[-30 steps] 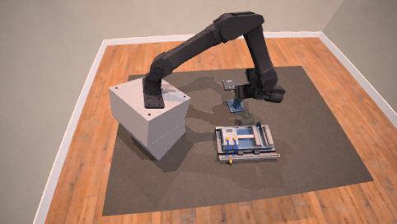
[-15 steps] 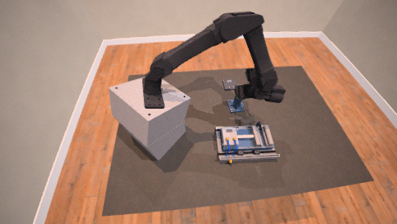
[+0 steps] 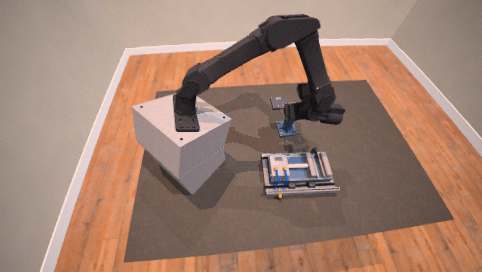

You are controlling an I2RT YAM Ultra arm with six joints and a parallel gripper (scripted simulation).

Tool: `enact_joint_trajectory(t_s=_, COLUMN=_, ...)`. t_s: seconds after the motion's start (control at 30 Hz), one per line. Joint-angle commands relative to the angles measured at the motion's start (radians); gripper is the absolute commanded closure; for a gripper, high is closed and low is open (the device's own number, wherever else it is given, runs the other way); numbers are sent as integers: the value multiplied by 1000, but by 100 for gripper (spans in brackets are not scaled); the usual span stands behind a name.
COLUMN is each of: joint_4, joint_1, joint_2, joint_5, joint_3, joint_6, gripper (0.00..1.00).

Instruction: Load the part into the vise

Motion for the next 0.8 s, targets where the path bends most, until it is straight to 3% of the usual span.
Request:
enact_joint_trajectory(t_s=0.0, joint_4=18, joint_1=0, joint_2=-34, joint_5=9, joint_3=-20, joint_6=15, gripper=19)
enact_joint_trajectory(t_s=0.77, joint_4=78, joint_1=31, joint_2=-100, joint_5=120, joint_3=-72, joint_6=90, gripper=19)
